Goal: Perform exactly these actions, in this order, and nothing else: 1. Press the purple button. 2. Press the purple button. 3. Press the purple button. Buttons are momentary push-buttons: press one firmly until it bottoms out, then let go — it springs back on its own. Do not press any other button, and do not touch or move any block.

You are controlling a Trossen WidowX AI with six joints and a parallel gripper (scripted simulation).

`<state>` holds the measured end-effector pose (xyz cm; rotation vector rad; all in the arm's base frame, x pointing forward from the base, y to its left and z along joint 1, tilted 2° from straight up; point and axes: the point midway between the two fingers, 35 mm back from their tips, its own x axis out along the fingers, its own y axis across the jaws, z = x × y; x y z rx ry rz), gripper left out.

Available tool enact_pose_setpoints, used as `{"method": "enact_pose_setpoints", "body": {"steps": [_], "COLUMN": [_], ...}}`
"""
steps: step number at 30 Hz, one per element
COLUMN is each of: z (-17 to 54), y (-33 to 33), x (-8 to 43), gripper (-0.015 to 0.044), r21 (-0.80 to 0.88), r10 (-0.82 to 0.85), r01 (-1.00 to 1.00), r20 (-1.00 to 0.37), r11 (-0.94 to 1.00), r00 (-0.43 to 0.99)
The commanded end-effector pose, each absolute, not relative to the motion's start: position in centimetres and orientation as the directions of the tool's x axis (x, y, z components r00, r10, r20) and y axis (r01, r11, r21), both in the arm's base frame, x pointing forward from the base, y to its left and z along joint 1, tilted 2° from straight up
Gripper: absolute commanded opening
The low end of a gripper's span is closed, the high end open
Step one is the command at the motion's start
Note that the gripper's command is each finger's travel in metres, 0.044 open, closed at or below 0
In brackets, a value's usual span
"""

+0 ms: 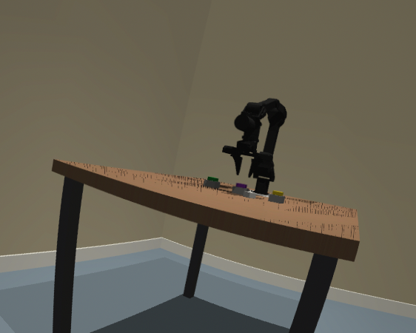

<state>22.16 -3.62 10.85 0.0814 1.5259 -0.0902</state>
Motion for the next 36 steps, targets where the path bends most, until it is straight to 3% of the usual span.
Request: {"method": "enact_pose_setpoints", "body": {"steps": [1,36], "z": [10.5,7.2], "y": [-3.6,-3.6], "x": [22.3,22.4], "gripper": [0.0032,0.002], "r21": [0.003,0.003], "r10": [-0.003,-0.003], "r01": [0.115,0.115], "r20": [-0.999,-0.999], "r11": [0.993,0.993], "r00": [0.052,0.052]}}
